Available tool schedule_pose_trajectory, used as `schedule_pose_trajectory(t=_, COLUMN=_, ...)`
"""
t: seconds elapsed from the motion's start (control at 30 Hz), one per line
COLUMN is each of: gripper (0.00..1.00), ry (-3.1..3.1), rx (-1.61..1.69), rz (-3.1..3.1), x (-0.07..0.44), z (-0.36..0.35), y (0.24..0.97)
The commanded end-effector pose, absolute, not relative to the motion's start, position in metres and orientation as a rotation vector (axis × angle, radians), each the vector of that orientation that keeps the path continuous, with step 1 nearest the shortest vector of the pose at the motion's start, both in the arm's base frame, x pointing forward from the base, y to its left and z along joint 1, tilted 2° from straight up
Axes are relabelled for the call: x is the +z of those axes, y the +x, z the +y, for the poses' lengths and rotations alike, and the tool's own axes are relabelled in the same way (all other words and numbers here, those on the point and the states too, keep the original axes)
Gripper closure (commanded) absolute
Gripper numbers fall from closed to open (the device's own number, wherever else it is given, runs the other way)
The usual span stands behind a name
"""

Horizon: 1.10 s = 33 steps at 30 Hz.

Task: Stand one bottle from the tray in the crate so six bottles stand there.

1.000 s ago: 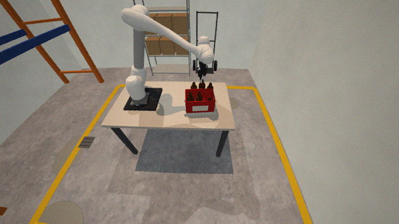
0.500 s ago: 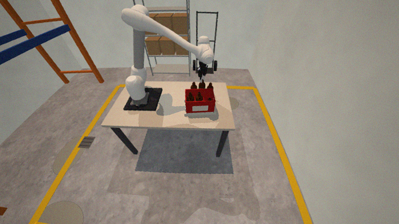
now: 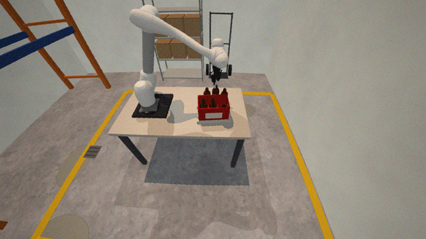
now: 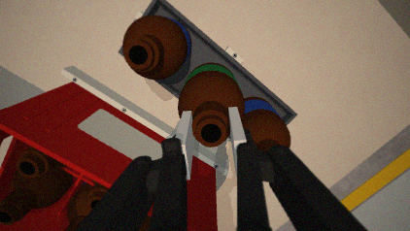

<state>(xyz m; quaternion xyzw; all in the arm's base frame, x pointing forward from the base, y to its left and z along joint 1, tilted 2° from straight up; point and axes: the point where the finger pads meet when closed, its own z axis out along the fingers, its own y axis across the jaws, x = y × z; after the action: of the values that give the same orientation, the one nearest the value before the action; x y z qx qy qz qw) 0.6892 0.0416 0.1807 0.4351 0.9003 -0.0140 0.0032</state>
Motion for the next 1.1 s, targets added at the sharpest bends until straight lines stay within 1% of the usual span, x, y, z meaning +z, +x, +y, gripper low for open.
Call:
schedule_pose_trajectory(t=0.0, gripper=1.00, ry=1.364, rx=-0.044, rz=2.823, x=0.1808, z=0.0416, y=0.6892)
schedule_pose_trajectory(t=1.07, gripper=1.00, ry=1.364, rx=-0.044, rz=2.823, x=0.1855, z=0.0417, y=0.6892)
